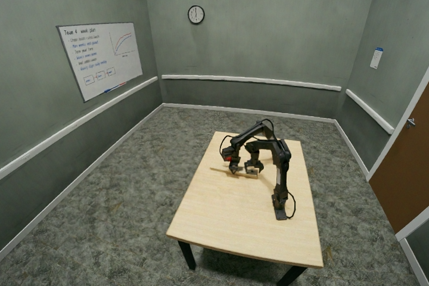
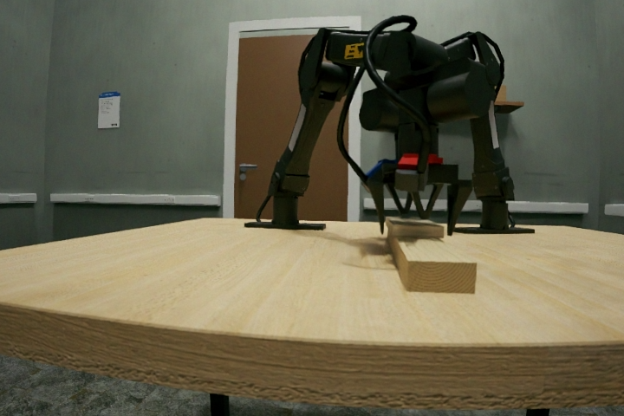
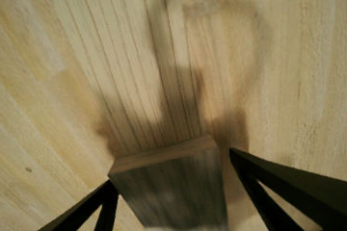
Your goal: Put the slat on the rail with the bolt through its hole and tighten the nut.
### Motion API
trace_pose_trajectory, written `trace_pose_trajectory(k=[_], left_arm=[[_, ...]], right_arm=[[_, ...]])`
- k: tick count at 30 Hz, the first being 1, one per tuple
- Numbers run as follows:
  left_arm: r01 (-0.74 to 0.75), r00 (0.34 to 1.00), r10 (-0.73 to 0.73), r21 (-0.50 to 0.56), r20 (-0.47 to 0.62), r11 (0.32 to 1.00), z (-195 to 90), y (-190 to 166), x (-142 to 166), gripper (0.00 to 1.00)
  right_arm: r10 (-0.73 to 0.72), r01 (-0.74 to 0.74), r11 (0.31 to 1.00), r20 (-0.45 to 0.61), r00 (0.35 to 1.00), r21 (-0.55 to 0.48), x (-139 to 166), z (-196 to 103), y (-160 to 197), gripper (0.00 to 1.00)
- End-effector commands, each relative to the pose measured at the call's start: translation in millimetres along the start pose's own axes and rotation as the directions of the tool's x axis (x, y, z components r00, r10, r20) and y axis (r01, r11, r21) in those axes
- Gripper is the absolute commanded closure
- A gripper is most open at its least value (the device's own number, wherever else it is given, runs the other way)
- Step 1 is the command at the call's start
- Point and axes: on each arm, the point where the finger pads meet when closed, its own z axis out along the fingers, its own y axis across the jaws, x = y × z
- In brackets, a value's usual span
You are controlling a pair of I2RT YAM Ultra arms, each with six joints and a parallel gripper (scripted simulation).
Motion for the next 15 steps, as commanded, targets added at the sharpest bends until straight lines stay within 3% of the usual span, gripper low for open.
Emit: trace_pose_trajectory(k=[1, 15], left_arm=[[0.000, 1.000, 0.000, -0.007, 0.013, 1.000, -3, 1, -2, 0.00], [0.000, 1.000, 0.000, -0.007, 0.013, 1.000, -3, 1, -2, 0.00]], right_arm=[[-0.010, 0.010, 1.000, 0.017, 1.000, -0.003, -3, -12, 1, 0.00], [-0.002, 0.002, 1.000, 0.021, 1.000, -0.004, -3, -28, 1, 0.00]])
